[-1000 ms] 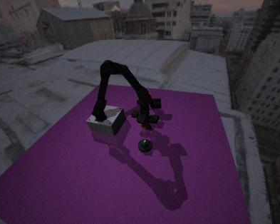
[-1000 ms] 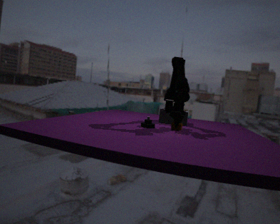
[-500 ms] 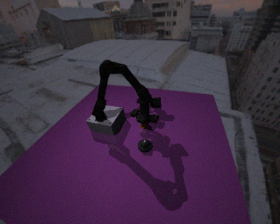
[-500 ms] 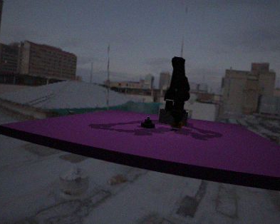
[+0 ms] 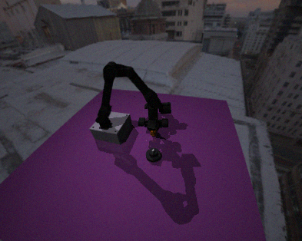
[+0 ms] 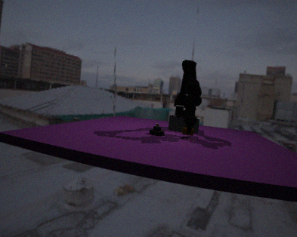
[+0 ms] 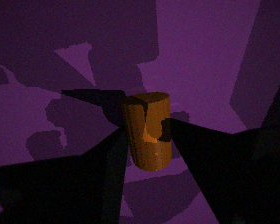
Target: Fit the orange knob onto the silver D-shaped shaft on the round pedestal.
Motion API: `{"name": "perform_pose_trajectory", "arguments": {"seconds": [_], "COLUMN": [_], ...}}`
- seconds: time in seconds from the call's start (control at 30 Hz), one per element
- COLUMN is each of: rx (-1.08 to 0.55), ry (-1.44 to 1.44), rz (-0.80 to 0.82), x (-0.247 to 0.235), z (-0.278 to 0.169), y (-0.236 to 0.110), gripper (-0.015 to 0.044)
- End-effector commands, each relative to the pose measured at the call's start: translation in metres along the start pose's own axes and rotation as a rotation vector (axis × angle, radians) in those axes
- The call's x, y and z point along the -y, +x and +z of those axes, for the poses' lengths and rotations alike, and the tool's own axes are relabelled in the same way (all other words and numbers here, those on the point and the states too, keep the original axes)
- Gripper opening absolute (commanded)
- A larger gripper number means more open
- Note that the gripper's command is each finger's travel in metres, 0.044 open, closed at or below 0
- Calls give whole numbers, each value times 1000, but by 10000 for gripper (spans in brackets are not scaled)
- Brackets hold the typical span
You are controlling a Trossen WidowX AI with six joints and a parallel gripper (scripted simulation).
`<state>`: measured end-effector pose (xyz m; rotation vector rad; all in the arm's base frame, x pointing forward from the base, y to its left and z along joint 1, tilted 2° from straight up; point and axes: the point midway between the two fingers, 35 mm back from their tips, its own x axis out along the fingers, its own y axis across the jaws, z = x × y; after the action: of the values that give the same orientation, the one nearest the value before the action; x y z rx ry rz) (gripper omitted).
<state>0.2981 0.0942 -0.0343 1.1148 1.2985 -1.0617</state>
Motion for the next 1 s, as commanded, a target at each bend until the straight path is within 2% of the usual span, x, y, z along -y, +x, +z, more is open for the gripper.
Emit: {"name": "perform_pose_trajectory", "arguments": {"seconds": [0.0, 0.23, 0.8, 0.97], "rx": [4, 4, 5, 5], "ry": [-86, -108, -665, -686], "rz": [5, 5, 4, 4], "x": [-1, -1, -1, -1], "z": [0, 0, 0, 0], "y": [-2, -2, -2, -2], "gripper": [179, 179, 179, 179]}}
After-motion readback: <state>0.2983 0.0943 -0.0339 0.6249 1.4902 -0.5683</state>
